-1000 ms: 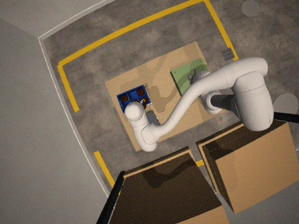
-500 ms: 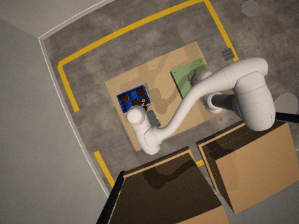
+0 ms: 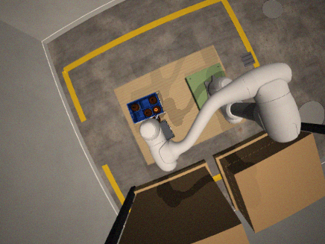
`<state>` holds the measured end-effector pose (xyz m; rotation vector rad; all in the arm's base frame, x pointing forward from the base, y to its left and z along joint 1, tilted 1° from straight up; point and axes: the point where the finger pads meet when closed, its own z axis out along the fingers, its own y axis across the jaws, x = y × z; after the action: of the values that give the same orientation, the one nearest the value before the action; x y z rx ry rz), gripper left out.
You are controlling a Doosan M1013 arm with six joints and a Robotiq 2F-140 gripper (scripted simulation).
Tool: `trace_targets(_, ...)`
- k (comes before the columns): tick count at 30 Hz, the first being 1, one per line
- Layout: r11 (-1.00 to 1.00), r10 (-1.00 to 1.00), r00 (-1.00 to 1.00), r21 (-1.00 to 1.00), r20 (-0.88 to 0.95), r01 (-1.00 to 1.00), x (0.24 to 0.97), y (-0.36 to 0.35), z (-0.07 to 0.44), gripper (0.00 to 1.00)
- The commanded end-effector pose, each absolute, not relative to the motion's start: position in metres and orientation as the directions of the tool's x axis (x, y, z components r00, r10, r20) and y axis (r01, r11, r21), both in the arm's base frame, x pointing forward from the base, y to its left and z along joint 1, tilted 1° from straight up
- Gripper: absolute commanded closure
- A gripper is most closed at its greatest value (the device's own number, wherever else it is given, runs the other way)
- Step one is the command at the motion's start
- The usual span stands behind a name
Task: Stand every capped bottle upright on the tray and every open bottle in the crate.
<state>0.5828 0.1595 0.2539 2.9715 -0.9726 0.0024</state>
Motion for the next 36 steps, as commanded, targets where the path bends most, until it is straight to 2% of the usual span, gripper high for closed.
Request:
trace_targets(1,-0.806,-0.592,0.806,0.013,0.002,-0.592,0.580,0.169,0.251,1.00)
trace_targets(36,-0.806,-0.592,0.806,0.013,0.002,-0.592,0.572,0.215,0.252,1.00)
